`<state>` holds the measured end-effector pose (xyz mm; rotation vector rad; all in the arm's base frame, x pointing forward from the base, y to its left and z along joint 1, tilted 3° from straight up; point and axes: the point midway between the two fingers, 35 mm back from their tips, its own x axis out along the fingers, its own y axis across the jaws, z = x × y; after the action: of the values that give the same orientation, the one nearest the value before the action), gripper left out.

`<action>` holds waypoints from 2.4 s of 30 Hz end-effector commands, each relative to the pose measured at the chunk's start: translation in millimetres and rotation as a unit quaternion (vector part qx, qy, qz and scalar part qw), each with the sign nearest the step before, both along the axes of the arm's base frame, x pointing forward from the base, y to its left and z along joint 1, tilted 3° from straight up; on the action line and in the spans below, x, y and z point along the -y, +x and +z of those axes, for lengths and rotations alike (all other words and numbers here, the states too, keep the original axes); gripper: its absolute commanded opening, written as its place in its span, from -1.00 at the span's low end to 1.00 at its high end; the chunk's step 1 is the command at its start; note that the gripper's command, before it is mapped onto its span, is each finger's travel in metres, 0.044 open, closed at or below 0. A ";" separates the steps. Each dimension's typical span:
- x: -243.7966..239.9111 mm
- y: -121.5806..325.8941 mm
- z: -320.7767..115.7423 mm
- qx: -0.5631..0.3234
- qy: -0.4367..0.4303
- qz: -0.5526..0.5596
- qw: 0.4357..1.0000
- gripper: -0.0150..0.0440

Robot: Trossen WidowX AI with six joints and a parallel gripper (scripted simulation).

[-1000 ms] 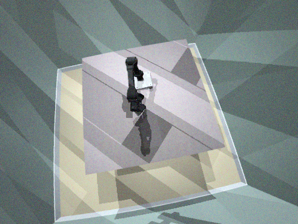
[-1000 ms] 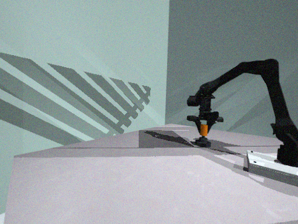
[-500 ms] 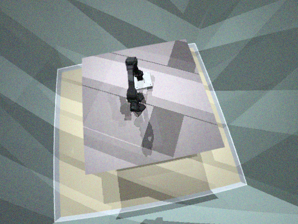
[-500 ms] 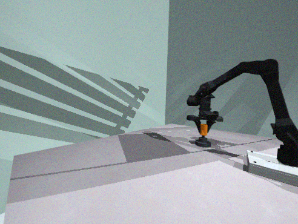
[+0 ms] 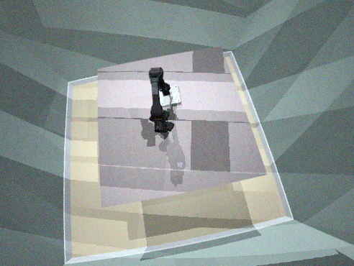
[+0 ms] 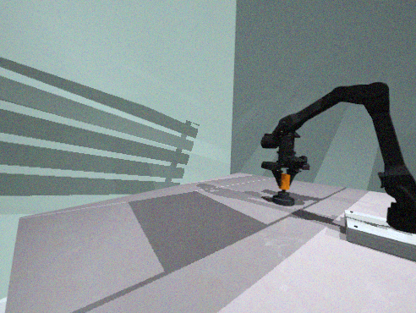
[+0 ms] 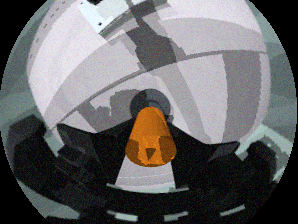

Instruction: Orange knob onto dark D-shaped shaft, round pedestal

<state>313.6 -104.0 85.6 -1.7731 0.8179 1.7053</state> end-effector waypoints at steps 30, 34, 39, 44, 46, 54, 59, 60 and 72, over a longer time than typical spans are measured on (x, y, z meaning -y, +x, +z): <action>0.1 -0.7 -0.2 -0.007 -0.002 0.108 0.994 -0.49; 0.4 -0.4 -0.9 -0.007 -0.002 0.108 0.994 -0.49; 0.7 0.3 -0.7 -0.007 -0.002 0.108 0.994 -0.49; 0.9 0.8 -1.3 -0.007 -0.002 0.108 0.994 -0.49; 0.8 0.8 -0.1 -0.007 -0.002 0.108 0.994 -0.49; 0.7 1.5 3.7 -0.008 -0.003 0.134 0.991 -0.49; 0.5 0.7 1.1 -0.013 -0.004 0.211 0.977 -0.49; 0.4 0.4 0.6 -0.013 -0.004 0.211 0.977 -0.49; 0.7 0.0 -0.7 -0.013 -0.004 0.211 0.977 -0.49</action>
<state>313.2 -104.2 85.0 -2.0364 0.4796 1.9867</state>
